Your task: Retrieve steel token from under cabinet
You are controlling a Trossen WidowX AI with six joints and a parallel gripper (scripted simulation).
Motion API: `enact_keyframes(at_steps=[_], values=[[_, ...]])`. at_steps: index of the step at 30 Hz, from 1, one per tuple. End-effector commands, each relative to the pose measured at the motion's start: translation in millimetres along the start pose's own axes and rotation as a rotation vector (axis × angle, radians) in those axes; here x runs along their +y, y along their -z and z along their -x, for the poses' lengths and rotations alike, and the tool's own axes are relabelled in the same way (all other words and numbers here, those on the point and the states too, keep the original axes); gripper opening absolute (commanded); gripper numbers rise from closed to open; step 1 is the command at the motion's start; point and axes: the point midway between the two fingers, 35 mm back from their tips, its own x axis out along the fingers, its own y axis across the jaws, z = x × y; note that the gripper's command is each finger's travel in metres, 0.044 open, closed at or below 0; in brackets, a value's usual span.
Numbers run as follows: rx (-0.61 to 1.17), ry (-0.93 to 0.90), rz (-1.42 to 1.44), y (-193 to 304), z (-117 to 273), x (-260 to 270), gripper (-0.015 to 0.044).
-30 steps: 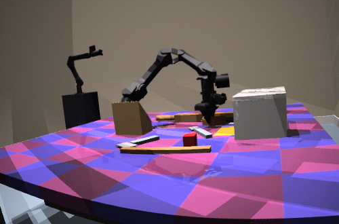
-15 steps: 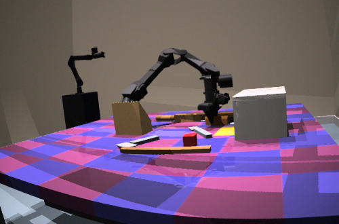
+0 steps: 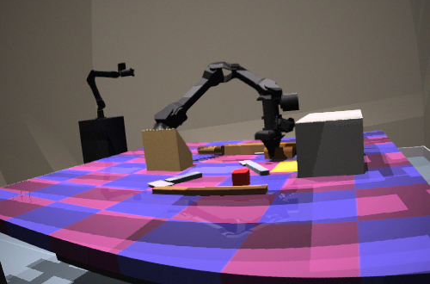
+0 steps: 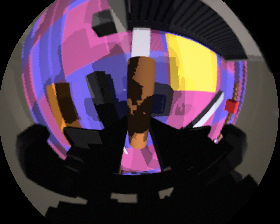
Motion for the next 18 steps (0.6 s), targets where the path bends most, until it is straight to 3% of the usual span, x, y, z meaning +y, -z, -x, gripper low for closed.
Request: enact_keyframes(at_steps=[1, 18], values=[[0.001, -0.003, 0.003, -3.4, -0.3, -1.3, 0.0000], [0.001, -0.002, 0.003, -4.0, -1.8, -24.1, 0.0000]])
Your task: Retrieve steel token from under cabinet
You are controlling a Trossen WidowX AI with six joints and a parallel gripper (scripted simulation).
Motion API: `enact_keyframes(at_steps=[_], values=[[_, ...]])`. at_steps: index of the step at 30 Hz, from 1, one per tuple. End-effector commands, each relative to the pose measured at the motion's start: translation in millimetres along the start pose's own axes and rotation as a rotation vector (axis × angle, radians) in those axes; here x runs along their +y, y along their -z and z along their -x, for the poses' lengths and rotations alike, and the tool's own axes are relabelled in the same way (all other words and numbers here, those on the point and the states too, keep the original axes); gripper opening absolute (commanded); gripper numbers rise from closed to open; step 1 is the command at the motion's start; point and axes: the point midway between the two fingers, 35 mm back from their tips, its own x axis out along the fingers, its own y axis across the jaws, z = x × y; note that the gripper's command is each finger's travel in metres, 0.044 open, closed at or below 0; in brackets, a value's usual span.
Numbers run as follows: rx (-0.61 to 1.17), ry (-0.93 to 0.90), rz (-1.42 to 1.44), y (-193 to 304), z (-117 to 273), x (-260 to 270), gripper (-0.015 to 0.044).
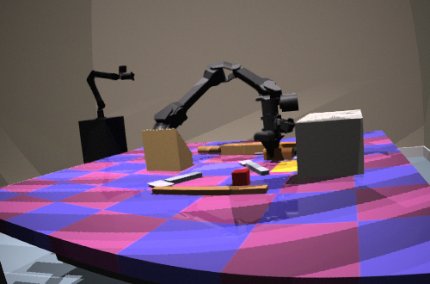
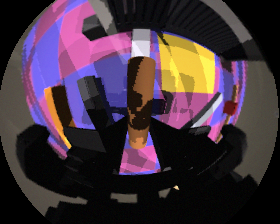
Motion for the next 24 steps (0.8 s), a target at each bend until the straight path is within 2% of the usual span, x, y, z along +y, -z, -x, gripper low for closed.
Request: enact_keyframes(at_steps=[1, 24], values=[[0.001, 0.003, -0.006, 0.3, -1.0, -8.8, 0.0000], [0.002, 0.003, -0.006, 15.6, -1.1, -7.9, 0.0000]])
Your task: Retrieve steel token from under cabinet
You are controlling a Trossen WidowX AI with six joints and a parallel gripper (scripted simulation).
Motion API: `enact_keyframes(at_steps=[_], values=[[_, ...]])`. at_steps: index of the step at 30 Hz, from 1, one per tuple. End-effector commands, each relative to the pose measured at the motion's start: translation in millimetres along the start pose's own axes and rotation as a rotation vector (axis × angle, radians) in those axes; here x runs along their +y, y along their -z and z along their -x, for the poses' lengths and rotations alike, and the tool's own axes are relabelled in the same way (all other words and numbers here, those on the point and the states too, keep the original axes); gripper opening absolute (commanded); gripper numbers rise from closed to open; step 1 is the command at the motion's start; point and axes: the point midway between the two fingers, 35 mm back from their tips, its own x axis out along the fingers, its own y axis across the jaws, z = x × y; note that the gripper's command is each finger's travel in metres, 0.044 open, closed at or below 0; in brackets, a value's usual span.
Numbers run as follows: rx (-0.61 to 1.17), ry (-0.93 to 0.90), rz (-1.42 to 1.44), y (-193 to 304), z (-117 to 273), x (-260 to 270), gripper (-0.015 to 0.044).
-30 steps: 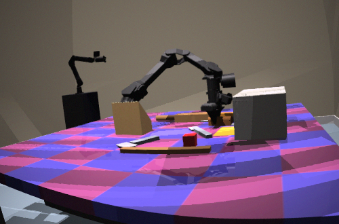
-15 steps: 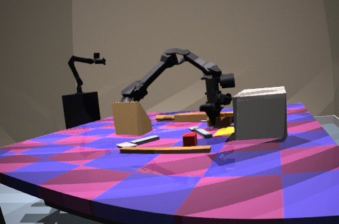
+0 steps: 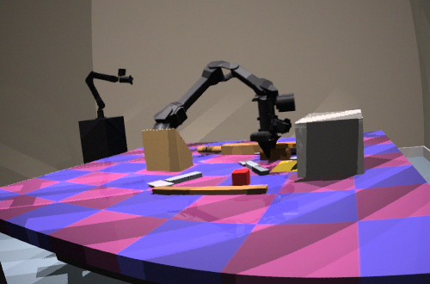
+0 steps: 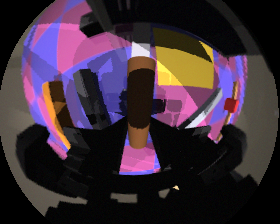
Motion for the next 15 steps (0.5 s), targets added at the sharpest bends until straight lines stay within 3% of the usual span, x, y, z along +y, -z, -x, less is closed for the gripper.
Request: enact_keyframes(at_steps=[1, 15], values=[[0.002, 0.003, -0.004, 6.0, -0.9, -0.3, 0.0000], [0.003, 0.003, -0.005, 20.3, -1.0, 0.3, 0.0000]])
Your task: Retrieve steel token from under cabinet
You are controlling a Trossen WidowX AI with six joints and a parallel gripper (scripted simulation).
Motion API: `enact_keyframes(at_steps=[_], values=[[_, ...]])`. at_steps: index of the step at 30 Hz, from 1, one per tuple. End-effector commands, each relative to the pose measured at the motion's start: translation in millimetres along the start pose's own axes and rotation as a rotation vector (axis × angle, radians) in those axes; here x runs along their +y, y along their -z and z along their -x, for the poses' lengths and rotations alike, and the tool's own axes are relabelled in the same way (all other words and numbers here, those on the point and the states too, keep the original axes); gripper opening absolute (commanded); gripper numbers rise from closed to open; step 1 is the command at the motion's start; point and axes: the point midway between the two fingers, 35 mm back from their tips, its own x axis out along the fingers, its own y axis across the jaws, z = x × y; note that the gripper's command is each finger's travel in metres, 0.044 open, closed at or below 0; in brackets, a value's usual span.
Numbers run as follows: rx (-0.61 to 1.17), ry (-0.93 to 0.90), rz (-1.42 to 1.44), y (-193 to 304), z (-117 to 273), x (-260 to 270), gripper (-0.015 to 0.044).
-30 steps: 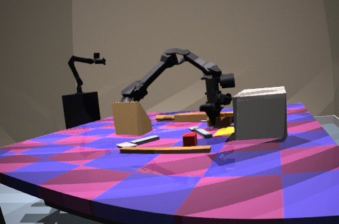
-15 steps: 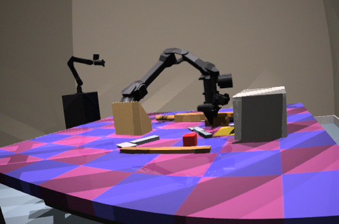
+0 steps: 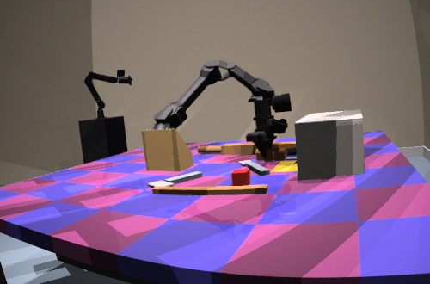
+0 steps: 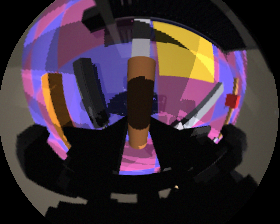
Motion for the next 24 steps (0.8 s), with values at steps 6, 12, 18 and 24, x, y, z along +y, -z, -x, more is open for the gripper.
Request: enact_keyframes(at_steps=[6, 12, 18, 24], values=[[0.003, 0.002, -0.004, 11.6, -0.9, 0.1, 0.0000], [0.003, 0.002, -0.005, 17.9, -1.0, 0.4, 0.0000], [0.003, 0.002, -0.005, 24.4, -1.0, 0.6, 0.0000], [0.003, 0.002, -0.005, 31.1, -1.0, 0.9, 0.0000]])
